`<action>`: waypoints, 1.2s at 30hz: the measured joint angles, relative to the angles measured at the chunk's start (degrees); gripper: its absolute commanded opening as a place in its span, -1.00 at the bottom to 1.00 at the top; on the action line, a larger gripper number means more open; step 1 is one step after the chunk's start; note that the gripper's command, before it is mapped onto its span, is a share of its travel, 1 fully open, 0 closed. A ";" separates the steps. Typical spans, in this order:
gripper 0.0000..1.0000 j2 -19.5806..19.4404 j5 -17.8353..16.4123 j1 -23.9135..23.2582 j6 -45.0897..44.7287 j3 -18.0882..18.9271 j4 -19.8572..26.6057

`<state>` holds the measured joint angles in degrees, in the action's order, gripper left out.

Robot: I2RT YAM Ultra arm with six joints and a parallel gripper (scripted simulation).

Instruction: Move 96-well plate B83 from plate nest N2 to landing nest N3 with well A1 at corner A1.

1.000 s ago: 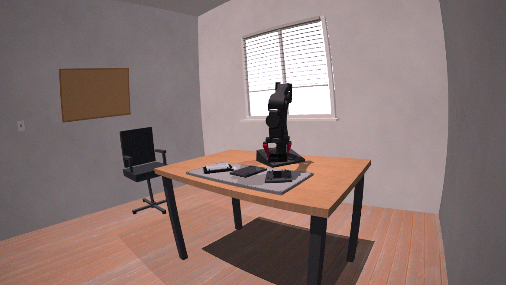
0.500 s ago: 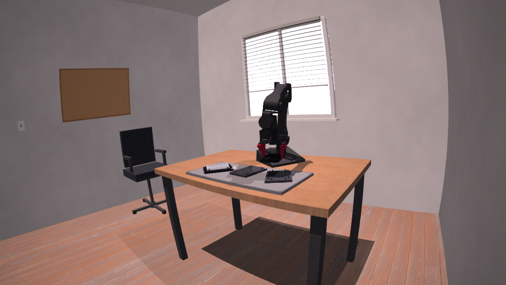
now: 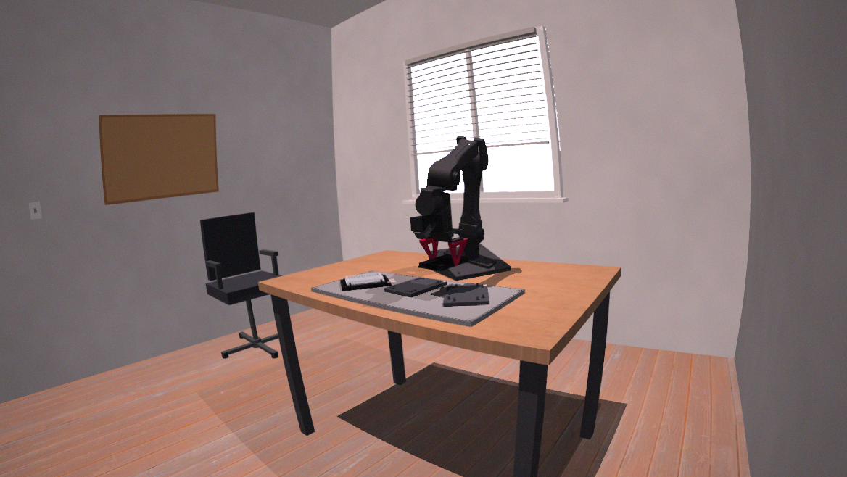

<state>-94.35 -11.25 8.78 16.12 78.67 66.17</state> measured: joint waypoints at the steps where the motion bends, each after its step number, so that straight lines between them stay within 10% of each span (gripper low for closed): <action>1: -1.00 0.13 -0.07 -0.26 0.02 -0.09 -0.24; 36: -1.00 1.07 -2.71 -19.32 -17.79 -5.62 -1.31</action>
<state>-93.27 -13.96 -10.55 -1.67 73.06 64.86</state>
